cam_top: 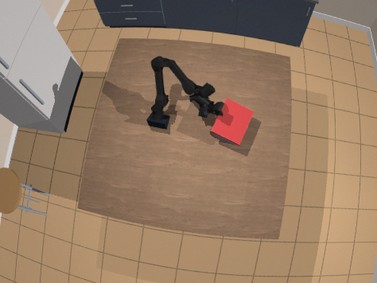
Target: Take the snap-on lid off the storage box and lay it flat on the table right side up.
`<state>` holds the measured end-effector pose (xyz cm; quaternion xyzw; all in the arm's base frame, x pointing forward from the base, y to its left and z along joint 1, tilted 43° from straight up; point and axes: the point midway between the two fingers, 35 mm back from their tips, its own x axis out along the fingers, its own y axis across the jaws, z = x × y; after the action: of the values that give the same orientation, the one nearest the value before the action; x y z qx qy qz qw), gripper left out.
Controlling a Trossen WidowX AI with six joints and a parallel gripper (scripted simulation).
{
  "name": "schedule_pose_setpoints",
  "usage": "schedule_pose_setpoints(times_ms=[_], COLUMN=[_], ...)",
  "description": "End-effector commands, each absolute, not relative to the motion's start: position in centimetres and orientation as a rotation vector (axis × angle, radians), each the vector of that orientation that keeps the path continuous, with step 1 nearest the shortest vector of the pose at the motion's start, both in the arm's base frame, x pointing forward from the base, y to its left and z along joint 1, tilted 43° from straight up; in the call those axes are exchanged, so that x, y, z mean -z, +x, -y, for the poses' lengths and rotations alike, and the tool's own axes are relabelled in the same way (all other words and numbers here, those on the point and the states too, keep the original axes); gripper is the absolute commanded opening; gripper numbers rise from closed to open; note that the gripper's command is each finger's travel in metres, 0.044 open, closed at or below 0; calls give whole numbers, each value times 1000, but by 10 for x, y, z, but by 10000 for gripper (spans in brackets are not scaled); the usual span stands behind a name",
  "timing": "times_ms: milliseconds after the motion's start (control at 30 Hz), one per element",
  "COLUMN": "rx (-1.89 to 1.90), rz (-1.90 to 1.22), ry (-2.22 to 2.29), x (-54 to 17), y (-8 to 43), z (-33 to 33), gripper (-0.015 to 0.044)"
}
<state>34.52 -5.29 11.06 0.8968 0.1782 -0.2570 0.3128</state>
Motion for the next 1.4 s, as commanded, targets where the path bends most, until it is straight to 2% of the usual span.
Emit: schedule_pose_setpoints(times_ms=[0, 1367], rx=[677, 680], rz=[-470, -464], ry=[2365, 2364], x=[-111, -145], y=[346, 350], z=[53, 91], gripper=[0, 0])
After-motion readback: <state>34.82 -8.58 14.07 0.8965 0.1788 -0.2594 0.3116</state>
